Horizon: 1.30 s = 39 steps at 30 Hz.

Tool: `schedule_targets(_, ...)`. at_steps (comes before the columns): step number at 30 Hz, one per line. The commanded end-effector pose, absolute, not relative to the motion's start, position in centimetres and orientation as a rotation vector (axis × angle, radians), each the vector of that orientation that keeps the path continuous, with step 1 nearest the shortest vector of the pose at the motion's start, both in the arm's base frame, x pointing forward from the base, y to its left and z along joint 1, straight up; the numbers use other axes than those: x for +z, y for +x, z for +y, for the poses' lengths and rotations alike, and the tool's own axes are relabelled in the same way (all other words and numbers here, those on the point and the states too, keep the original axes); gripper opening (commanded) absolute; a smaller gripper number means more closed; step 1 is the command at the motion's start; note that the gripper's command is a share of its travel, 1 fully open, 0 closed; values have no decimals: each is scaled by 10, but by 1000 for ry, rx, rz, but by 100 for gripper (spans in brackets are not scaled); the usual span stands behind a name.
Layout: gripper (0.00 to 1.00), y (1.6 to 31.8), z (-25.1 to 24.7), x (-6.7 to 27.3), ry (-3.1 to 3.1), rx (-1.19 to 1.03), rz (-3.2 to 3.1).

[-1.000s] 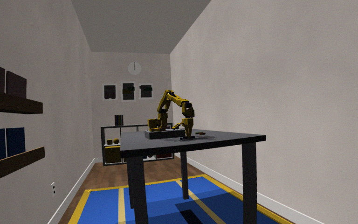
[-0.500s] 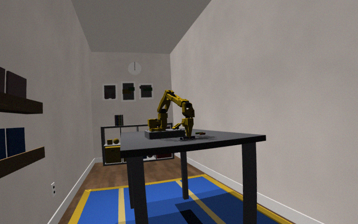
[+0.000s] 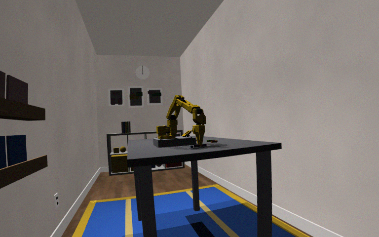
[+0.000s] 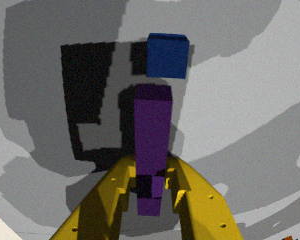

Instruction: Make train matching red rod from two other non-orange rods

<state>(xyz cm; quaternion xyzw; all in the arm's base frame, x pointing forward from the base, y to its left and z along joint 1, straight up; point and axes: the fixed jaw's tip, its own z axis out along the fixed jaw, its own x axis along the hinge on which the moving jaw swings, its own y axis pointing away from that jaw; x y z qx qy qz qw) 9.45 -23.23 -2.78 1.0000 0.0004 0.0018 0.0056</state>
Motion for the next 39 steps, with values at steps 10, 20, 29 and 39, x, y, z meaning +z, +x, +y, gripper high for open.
schedule_targets(10, 0, 91, -229, -31, 3142, -1, -14)
schedule_targets(20, 0, 90, -228, -30, 3143, -1, -16)
schedule_targets(29, 0, 90, -228, -30, 3143, -1, -16)
schedule_targets(39, 0, 90, -228, -30, 3143, -1, -16)
